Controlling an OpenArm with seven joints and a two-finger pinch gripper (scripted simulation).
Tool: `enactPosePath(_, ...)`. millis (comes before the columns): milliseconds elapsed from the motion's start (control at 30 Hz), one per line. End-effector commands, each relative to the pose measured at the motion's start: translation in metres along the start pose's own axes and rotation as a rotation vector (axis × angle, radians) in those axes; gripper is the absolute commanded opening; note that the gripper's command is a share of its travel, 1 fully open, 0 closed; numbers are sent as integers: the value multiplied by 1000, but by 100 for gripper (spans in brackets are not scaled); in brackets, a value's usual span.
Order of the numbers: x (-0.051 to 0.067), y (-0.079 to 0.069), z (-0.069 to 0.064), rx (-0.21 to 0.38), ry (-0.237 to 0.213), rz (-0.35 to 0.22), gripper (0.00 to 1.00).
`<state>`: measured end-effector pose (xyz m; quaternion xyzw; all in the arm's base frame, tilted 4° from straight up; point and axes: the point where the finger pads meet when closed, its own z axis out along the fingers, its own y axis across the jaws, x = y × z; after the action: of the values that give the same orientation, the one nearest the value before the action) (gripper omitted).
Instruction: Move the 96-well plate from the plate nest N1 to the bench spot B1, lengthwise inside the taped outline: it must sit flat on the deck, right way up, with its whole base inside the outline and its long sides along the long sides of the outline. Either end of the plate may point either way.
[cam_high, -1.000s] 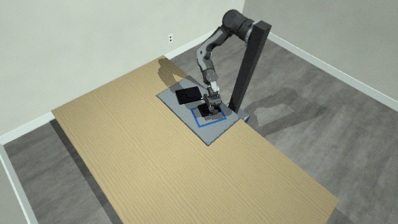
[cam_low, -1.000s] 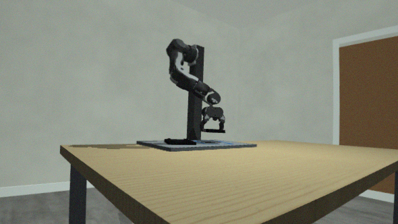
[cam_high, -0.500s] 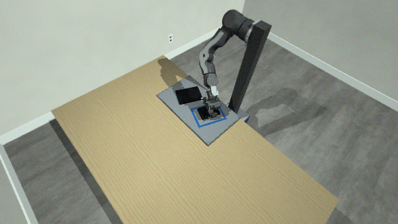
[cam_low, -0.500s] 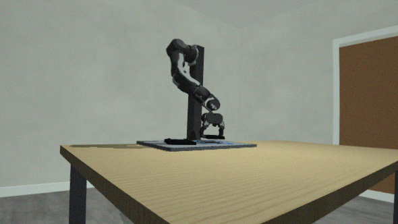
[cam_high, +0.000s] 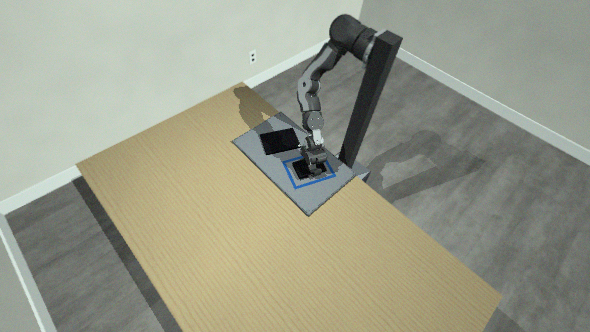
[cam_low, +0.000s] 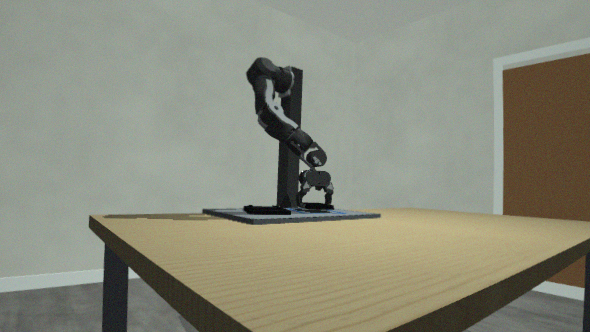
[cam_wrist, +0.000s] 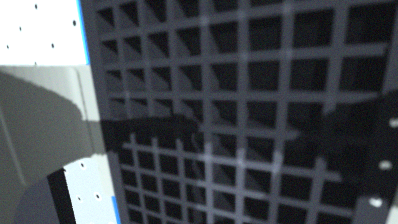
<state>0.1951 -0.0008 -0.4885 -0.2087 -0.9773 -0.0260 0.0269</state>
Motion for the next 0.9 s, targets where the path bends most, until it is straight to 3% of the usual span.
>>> enactPosePath(0,0,1,0,-5,1,-4,0)
enactPosePath(267,-4,1,-4,-1,-6,6,0)
enactPosePath(867,0,-2,-3,4,-2,2,0)
